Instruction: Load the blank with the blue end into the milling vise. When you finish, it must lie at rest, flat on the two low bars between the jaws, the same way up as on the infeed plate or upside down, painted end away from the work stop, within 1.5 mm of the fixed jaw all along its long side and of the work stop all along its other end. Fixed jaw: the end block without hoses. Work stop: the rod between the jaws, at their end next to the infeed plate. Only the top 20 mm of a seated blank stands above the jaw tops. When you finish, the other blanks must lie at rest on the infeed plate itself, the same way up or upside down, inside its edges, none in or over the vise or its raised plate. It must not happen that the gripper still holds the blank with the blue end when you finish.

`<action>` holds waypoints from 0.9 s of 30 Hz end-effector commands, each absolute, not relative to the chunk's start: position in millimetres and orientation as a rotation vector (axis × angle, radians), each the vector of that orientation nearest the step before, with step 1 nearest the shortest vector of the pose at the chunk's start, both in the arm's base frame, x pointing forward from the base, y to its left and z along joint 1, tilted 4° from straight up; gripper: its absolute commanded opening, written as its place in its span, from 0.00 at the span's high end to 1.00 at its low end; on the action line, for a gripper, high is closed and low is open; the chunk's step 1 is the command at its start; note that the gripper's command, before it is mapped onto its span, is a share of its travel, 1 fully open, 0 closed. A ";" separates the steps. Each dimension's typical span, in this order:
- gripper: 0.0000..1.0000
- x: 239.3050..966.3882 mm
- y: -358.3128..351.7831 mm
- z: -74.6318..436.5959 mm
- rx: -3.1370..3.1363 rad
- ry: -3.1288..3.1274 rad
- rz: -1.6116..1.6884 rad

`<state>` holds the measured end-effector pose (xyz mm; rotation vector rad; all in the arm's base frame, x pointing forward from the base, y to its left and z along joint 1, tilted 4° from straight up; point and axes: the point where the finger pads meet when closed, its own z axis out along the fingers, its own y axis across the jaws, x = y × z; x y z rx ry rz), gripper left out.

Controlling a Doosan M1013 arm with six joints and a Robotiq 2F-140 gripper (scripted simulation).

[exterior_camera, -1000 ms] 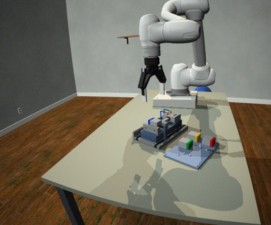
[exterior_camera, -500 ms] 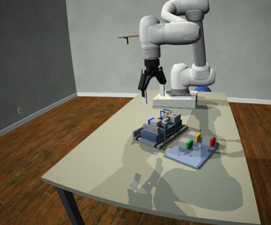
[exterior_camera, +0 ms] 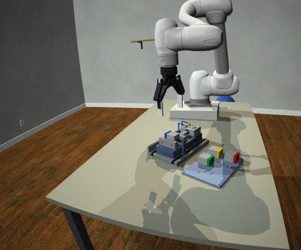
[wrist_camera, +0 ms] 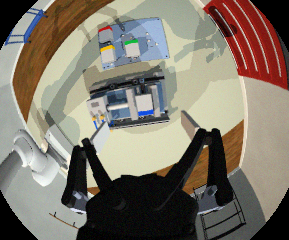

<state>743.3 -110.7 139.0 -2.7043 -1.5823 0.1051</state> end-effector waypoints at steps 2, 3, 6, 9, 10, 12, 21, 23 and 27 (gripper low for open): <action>0.00 743.2 -110.7 138.7 -2.704 -1.582 0.105; 0.00 743.2 -110.7 138.5 -2.704 -1.582 0.105; 0.00 743.2 -110.7 138.0 -2.704 -1.582 0.105; 0.00 743.1 -110.7 137.5 -2.704 -1.582 0.105; 0.00 743.1 -110.7 137.3 -2.704 -1.582 0.105; 0.00 743.1 -110.7 136.9 -2.704 -1.582 0.105; 0.00 743.1 -110.8 136.2 -2.704 -1.582 0.105; 0.00 743.1 -110.8 136.0 -2.704 -1.582 0.105; 0.00 743.0 -110.8 135.7 -2.704 -1.582 0.105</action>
